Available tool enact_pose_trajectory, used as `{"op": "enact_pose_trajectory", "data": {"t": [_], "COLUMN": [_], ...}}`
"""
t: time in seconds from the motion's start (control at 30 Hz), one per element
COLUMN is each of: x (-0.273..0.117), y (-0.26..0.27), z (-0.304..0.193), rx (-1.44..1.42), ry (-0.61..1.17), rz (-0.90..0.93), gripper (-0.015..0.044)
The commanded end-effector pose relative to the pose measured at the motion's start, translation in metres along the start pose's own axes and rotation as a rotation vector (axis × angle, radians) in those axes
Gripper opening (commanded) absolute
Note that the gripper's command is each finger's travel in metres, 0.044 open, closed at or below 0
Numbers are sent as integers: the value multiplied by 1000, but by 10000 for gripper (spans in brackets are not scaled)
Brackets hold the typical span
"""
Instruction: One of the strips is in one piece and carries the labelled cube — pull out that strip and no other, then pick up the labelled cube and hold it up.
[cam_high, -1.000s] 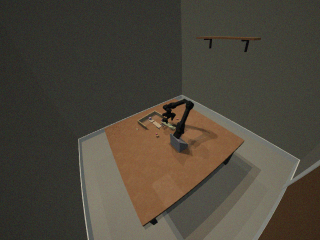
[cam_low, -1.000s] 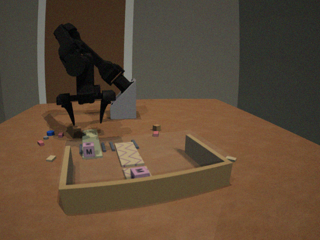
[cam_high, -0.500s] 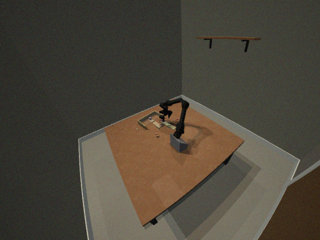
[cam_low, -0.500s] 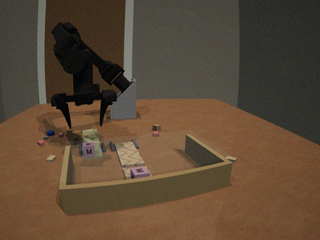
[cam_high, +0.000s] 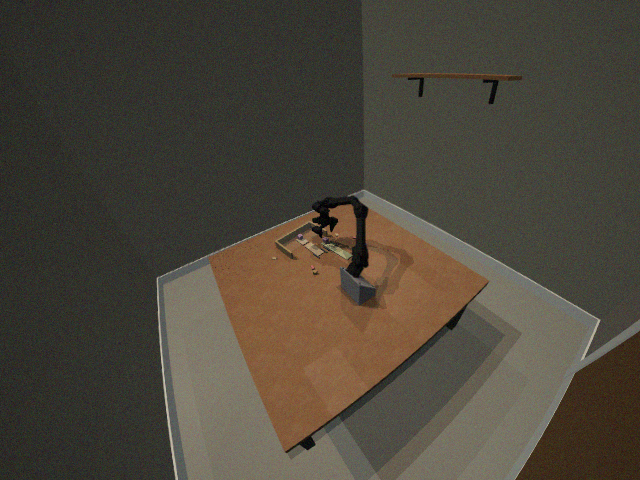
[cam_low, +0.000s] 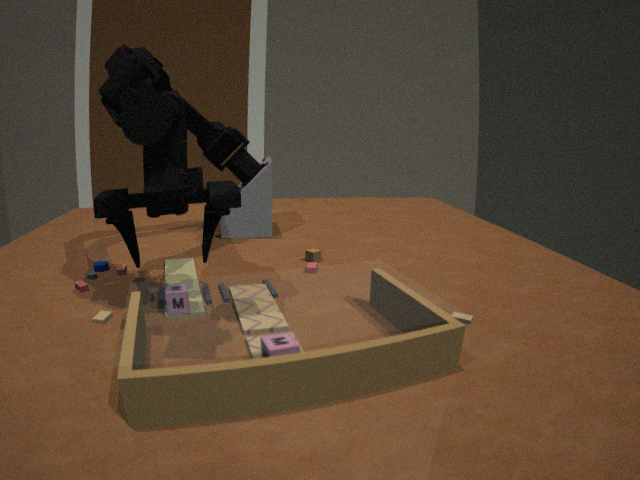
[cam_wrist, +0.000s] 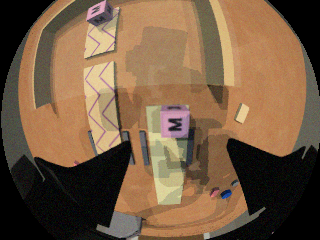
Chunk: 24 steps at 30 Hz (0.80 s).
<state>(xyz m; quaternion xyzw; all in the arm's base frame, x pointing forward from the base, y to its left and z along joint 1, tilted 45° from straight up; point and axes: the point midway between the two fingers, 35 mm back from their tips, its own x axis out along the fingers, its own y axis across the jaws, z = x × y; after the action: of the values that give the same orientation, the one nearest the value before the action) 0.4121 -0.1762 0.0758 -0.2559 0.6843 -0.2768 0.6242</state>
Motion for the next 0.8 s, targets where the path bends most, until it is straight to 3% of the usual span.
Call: {"op": "enact_pose_trajectory", "data": {"t": [0.0, 0.2, 0.77], "x": [2, 11, 39], "y": [4, 4, 4], "z": [5, 6, 7], "rx": [-4, -4, -4], "ry": [6, 6, 6], "rz": [-4, -4, -5], "gripper": [387, 250, 250]}}
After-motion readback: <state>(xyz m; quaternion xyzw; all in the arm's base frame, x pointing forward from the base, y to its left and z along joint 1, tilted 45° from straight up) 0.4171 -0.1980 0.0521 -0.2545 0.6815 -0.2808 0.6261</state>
